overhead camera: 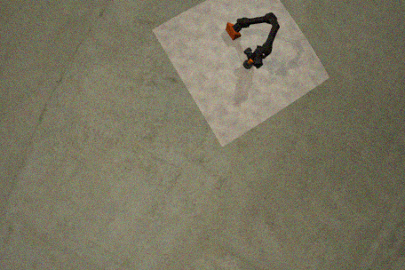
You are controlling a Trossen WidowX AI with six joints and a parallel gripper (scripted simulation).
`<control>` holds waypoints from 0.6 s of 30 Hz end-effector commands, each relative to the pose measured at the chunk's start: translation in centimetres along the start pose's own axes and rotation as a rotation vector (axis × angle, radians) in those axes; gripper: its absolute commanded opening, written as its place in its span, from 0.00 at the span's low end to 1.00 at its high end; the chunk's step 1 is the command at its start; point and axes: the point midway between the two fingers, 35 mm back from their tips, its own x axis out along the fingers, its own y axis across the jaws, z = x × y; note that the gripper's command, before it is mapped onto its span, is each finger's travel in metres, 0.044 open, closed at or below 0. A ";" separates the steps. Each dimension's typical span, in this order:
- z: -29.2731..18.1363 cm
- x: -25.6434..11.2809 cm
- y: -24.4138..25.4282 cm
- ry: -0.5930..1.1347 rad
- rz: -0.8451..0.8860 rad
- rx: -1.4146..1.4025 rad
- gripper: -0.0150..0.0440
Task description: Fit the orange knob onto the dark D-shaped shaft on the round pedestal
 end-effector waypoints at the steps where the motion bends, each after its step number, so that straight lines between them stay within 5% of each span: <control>1: 0.0 0.0 -0.1 0.001 -0.005 -0.019 0.25; 18: -0.2 0.0 0.2 0.001 -0.005 -0.019 0.25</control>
